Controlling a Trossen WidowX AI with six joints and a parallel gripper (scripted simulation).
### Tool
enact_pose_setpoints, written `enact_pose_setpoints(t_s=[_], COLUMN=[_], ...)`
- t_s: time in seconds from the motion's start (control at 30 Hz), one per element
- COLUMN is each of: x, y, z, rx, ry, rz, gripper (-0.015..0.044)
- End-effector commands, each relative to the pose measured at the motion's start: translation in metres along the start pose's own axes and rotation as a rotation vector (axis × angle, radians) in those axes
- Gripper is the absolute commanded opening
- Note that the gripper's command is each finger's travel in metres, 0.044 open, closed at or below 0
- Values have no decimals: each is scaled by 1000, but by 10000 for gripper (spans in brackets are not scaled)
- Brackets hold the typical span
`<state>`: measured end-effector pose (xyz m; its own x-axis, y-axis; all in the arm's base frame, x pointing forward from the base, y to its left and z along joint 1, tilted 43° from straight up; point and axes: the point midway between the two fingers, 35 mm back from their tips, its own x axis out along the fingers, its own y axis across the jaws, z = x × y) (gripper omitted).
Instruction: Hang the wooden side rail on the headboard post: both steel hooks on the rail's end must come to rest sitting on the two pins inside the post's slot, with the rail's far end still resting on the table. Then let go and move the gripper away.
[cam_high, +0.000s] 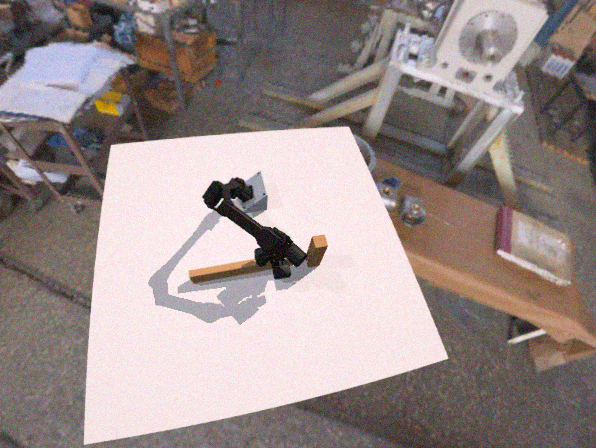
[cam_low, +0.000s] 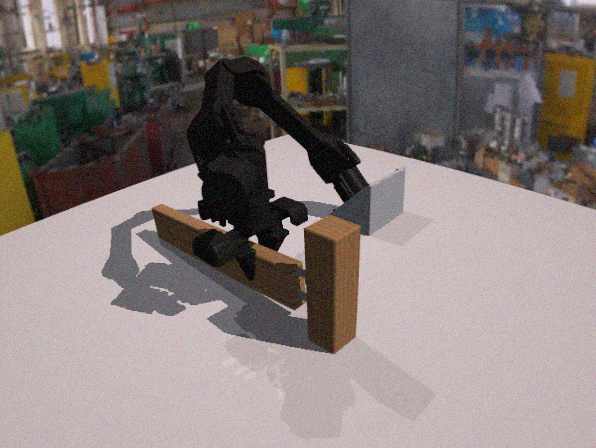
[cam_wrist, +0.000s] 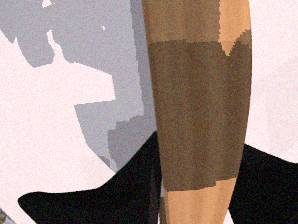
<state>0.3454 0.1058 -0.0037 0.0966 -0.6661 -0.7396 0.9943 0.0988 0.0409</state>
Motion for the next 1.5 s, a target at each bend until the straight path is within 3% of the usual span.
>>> enact_pose_setpoints(t_s=[0.0, 1.47], x=[-5, -4], y=[1, 0], z=[-4, -8], rx=[0, 0], ry=[8, 8], rz=[9, 9], gripper=[0, 0])
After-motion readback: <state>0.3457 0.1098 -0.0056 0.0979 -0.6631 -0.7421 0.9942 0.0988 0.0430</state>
